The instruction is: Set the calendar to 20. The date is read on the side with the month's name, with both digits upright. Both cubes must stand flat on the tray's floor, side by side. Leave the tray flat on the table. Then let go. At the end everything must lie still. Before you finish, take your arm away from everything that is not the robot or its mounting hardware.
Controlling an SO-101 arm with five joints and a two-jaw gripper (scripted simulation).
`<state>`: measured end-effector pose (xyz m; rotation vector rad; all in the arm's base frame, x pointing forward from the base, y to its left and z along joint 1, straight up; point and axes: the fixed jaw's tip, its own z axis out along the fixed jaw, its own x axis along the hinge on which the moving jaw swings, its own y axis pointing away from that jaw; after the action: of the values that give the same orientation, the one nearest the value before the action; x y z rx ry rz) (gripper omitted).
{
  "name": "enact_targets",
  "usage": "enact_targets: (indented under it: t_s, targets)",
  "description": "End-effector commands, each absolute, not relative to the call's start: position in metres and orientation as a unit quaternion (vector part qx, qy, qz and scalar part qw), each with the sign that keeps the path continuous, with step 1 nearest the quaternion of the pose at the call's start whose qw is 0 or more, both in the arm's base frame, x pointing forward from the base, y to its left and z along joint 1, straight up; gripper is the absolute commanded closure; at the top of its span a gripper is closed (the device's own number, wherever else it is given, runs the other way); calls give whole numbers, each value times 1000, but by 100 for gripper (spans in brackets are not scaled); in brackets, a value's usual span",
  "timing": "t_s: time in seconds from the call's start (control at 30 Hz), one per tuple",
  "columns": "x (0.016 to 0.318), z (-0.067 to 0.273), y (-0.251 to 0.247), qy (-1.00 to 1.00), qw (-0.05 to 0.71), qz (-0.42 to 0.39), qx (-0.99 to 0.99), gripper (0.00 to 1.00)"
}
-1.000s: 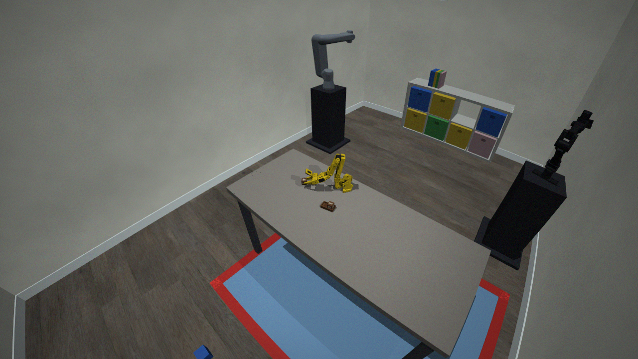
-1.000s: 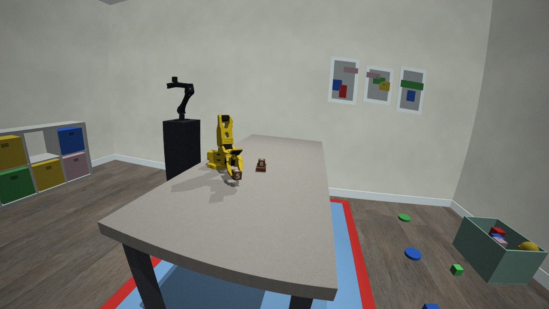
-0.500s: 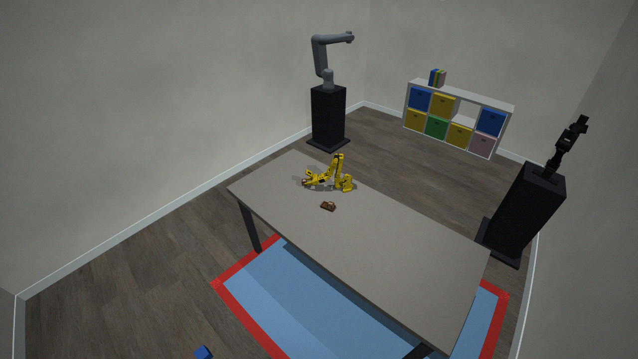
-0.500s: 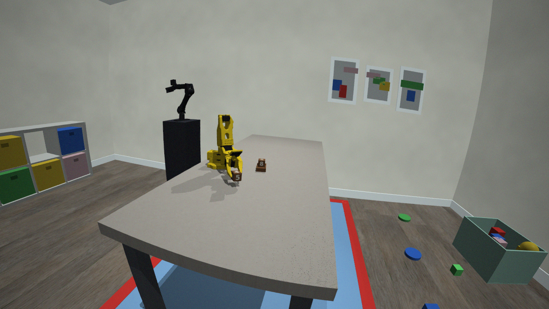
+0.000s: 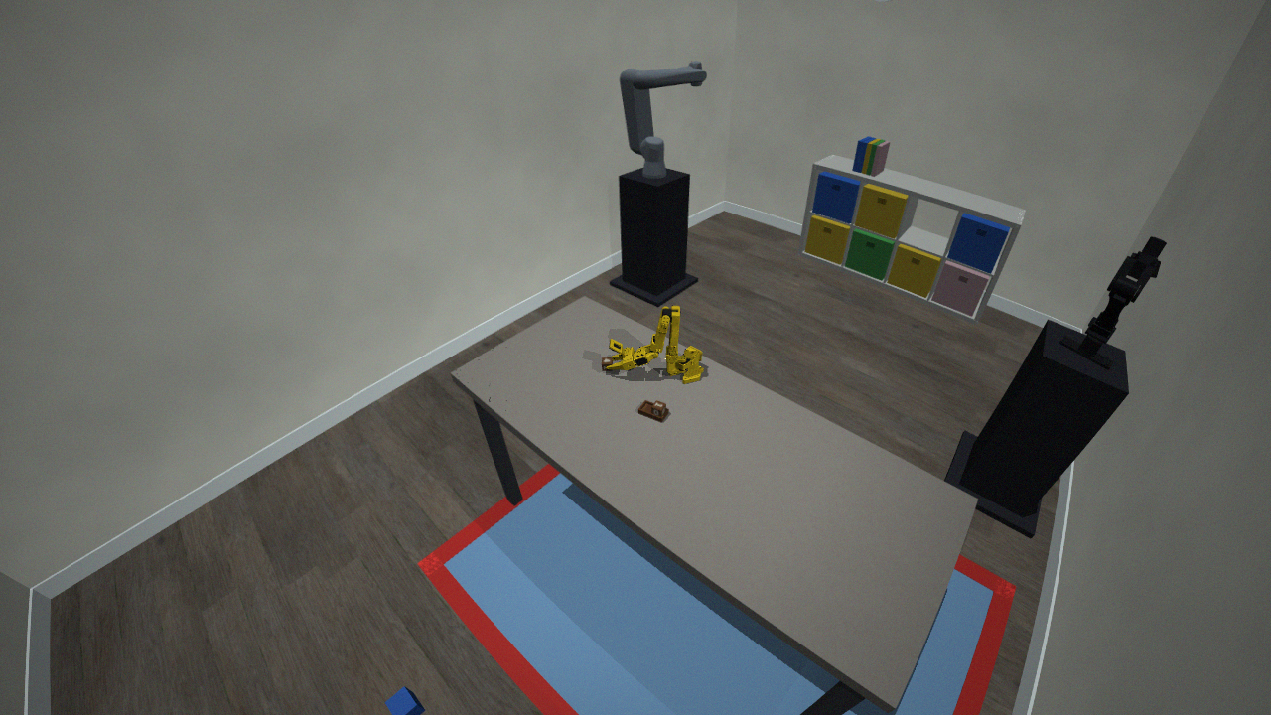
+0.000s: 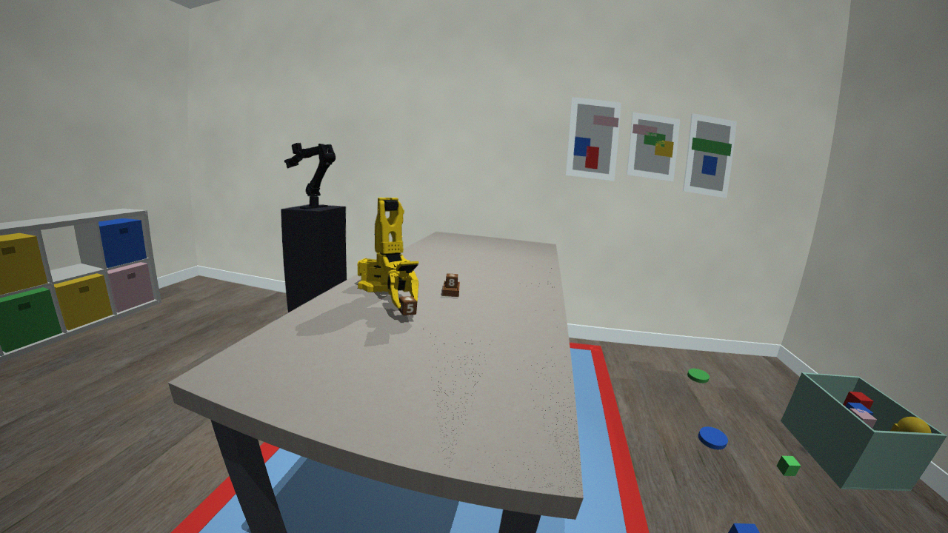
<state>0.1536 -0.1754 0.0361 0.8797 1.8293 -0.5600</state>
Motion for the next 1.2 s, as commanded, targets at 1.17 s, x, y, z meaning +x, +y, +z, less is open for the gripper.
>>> enact_targets:
  t_s: [1.17]
  targets:
    - [159,30,-179,744,516,-239,350,100]
